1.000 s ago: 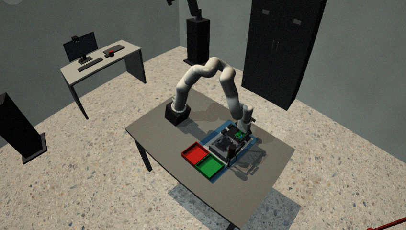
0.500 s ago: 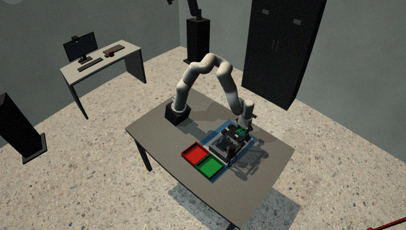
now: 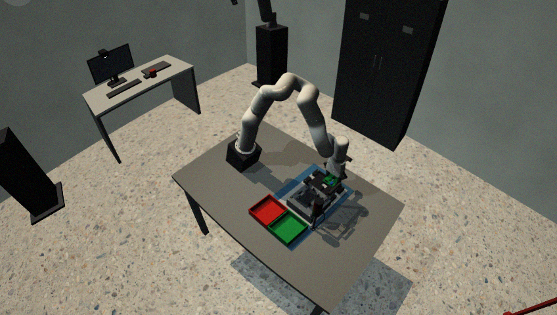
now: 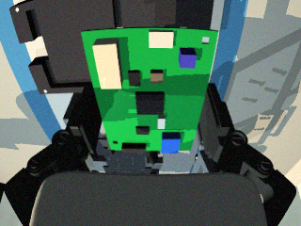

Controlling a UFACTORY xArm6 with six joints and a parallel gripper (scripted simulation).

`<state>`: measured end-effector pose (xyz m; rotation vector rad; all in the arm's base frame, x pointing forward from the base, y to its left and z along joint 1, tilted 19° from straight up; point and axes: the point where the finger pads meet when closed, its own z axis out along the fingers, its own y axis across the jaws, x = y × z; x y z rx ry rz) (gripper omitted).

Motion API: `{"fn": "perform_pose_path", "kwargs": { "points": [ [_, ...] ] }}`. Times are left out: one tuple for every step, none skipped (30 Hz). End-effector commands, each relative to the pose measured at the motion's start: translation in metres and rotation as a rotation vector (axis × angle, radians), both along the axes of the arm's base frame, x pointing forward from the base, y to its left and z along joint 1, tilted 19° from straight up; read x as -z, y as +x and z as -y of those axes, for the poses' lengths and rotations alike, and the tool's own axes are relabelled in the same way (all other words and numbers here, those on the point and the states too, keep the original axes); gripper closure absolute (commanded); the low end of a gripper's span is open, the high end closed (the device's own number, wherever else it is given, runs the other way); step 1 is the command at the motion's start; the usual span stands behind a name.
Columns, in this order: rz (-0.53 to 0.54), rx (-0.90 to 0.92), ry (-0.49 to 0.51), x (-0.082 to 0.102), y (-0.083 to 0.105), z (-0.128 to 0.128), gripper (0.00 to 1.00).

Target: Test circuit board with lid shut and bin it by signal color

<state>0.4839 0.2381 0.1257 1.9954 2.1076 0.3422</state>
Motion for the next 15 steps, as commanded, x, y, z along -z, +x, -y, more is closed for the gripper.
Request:
{"fn": "perform_pose_path", "kwargs": {
  "points": [
    [0.004, 0.000, 0.002, -0.002, 0.001, 0.001, 0.21],
    [0.004, 0.000, 0.002, -0.002, 0.001, 0.001, 0.21],
    [0.004, 0.000, 0.002, -0.002, 0.000, 0.003, 0.21],
    [0.004, 0.000, 0.002, -0.002, 0.000, 0.004, 0.21],
    [0.004, 0.000, 0.002, -0.002, 0.000, 0.006, 0.21],
    [0.004, 0.000, 0.002, -0.002, -0.001, 0.008, 0.21],
    [0.004, 0.000, 0.002, -0.002, -0.001, 0.011, 0.21],
    [0.004, 0.000, 0.002, -0.002, -0.002, 0.014, 0.21],
    [0.004, 0.000, 0.002, -0.002, -0.003, 0.018, 0.21],
    [0.004, 0.000, 0.002, -0.002, -0.003, 0.018, 0.21],
    [0.004, 0.000, 0.002, -0.002, -0.003, 0.018, 0.21],
    [0.004, 0.000, 0.002, -0.002, -0.003, 0.022, 0.21],
    [0.004, 0.000, 0.002, -0.002, -0.004, 0.026, 0.21],
    [0.004, 0.000, 0.002, -0.002, -0.005, 0.031, 0.21],
    [0.004, 0.000, 0.002, -0.002, -0.006, 0.036, 0.21]
  ]
}}
